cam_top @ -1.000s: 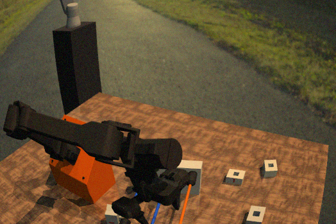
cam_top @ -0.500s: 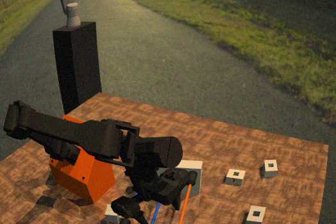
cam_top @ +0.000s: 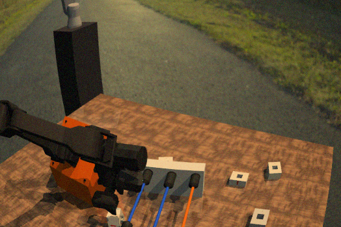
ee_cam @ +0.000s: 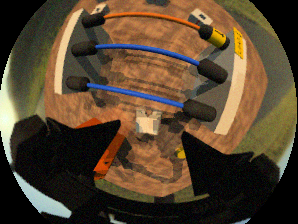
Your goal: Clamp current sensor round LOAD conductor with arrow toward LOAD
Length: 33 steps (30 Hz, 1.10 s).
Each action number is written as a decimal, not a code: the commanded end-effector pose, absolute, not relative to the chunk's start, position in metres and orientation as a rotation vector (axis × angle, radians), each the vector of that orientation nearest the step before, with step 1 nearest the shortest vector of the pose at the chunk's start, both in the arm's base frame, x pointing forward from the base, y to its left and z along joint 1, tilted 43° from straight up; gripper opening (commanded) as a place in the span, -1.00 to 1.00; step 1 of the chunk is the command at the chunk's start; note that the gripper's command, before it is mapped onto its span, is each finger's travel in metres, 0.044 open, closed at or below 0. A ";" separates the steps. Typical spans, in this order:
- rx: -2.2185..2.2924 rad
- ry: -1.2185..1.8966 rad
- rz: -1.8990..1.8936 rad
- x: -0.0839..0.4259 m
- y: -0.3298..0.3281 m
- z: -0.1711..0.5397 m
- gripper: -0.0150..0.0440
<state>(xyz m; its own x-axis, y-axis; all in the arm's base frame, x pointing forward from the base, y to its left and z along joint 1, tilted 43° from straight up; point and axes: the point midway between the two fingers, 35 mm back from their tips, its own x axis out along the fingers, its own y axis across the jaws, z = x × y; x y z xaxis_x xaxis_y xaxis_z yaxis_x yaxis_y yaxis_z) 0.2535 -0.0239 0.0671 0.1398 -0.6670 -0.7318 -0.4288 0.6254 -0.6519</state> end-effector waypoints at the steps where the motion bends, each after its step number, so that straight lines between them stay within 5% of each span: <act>1: -1.014 1.548 -0.161 0.232 -0.028 0.060 1.00; 33: -1.014 1.547 -0.161 0.238 -0.058 0.027 1.00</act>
